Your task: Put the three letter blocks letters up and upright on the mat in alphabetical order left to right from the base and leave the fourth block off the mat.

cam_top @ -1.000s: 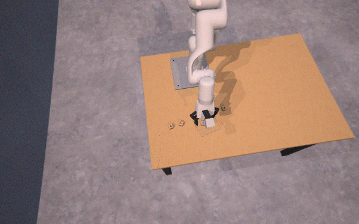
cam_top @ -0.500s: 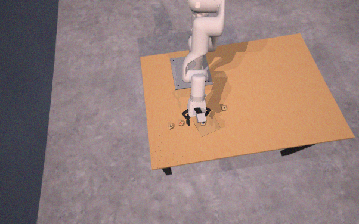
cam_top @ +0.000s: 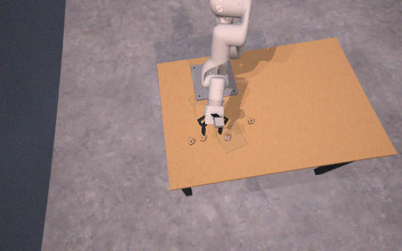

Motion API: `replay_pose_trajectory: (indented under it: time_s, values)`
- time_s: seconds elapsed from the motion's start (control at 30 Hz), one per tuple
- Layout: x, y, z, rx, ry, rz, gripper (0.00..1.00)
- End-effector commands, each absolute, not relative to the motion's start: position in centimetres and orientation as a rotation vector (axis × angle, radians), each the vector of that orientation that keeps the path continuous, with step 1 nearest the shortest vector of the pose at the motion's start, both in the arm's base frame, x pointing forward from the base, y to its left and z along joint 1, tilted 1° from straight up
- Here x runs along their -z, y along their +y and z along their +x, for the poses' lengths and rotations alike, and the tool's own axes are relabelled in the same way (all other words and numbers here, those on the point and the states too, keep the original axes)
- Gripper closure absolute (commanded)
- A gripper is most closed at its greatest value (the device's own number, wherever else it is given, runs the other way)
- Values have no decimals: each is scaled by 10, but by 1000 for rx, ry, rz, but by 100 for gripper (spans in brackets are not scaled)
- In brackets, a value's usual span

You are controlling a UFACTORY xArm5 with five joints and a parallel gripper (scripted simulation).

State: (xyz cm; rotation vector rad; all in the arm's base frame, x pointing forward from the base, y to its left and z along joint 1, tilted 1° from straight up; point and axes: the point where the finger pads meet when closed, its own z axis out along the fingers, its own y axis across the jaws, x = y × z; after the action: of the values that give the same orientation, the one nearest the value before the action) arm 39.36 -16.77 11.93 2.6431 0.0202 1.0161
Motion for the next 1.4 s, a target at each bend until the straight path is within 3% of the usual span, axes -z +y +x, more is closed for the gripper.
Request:
replay_pose_trajectory:
  time_s: [0.0,1.37]
  values:
    - [-122,-173,385,-1054,21,2593,0]
    - [-123,-176,378,-1072,21,2564,0]
